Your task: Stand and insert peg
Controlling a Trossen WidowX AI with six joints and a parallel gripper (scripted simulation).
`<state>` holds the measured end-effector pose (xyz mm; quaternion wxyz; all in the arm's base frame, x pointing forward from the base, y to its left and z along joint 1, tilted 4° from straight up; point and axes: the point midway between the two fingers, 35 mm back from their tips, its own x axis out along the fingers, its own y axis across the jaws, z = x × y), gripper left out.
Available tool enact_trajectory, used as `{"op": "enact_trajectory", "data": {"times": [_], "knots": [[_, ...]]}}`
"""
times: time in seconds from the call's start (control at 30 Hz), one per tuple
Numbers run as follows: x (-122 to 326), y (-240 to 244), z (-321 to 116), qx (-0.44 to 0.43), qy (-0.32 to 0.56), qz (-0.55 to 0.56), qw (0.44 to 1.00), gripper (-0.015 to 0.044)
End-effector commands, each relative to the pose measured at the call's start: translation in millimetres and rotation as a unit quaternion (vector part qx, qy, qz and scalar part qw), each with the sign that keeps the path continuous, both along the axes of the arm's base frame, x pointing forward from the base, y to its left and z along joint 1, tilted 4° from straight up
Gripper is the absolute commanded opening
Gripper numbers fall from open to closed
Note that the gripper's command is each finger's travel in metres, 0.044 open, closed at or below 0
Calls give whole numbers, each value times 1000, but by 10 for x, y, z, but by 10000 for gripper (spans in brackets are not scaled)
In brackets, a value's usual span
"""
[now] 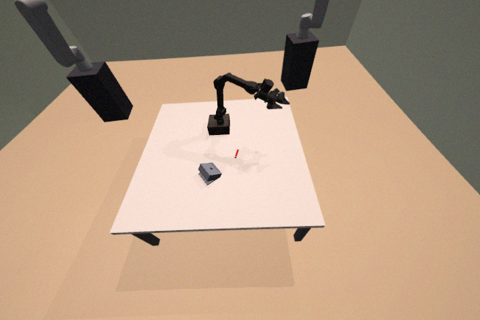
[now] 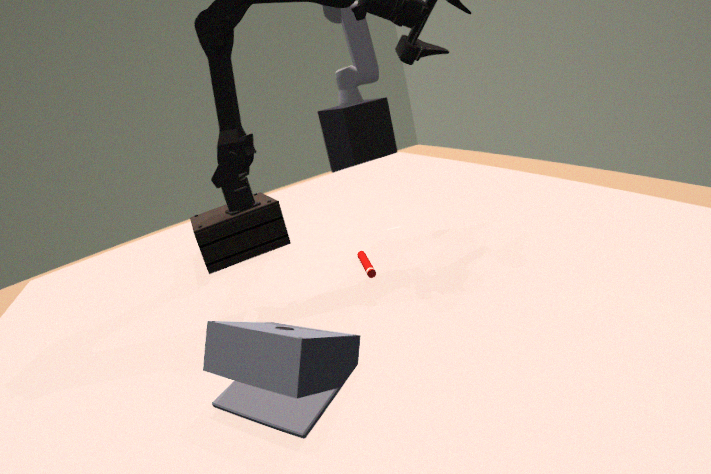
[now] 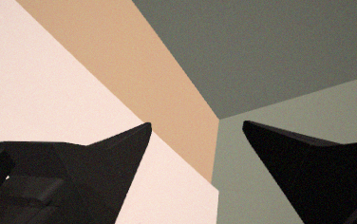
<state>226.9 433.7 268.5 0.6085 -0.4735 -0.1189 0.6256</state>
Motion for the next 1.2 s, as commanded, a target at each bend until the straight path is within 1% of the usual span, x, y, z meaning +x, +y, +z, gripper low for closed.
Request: {"op": "enact_trajectory", "data": {"times": [0.0, 0.33, 0.6, 0.9, 1.17], "knots": [[326, -228, -398, -70, -29, -17, 997, 440], [907, -983, -1153, -230, -77, -19, 970, 440], [1161, -1738, -1706, -354, -82, 16, 932, 440], [1177, -2651, -2228, -465, -51, 97, 878, 440], [970, -3398, -2559, -519, 0, 195, 832, 440]]}}
